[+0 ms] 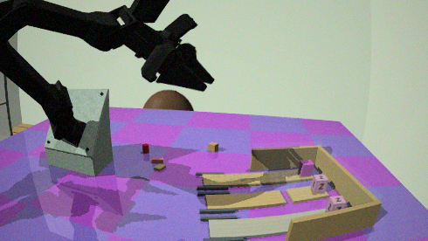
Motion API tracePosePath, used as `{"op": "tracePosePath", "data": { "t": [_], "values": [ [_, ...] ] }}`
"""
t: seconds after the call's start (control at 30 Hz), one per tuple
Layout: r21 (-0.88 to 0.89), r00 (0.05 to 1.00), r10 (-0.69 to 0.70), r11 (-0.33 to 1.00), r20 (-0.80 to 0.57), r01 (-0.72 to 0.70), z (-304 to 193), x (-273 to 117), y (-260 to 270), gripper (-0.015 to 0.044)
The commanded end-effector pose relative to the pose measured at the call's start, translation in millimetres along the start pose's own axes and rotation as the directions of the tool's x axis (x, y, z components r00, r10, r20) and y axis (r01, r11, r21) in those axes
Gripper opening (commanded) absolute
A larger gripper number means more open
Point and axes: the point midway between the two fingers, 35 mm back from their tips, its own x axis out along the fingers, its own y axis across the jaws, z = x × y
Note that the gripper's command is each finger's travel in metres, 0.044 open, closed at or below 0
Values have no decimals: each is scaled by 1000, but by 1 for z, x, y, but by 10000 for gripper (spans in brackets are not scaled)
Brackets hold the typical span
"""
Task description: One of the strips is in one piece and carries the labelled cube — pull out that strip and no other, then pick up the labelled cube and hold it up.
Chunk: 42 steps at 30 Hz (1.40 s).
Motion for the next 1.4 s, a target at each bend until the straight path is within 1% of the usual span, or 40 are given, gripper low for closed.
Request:
{"op": "tracePosePath", "data": {
  "t": [0.0,0.27,0.37,0.53,0.77,0.9,1.1,1.17,1.37],
  "values": [
    [31,998,-50,998,-27,51,-10,4,-10,400],
    [31,998,-50,998,-27,51,-10,4,-10,400],
    [13,996,-51,999,-79,52,-5,16,-14,321],
    [-31,964,-47,999,-261,40,2,57,-34,190],
    [-99,857,-35,995,-514,-19,-7,102,-69,6],
    [-119,762,-25,990,-647,-69,-20,121,-92,0],
    [-116,580,-10,983,-815,-146,-47,136,-129,0],
    [-113,558,-8,982,-830,-154,-50,137,-133,0],
    [-113,557,-8,982,-830,-154,-52,135,-134,0]
  ]
}}
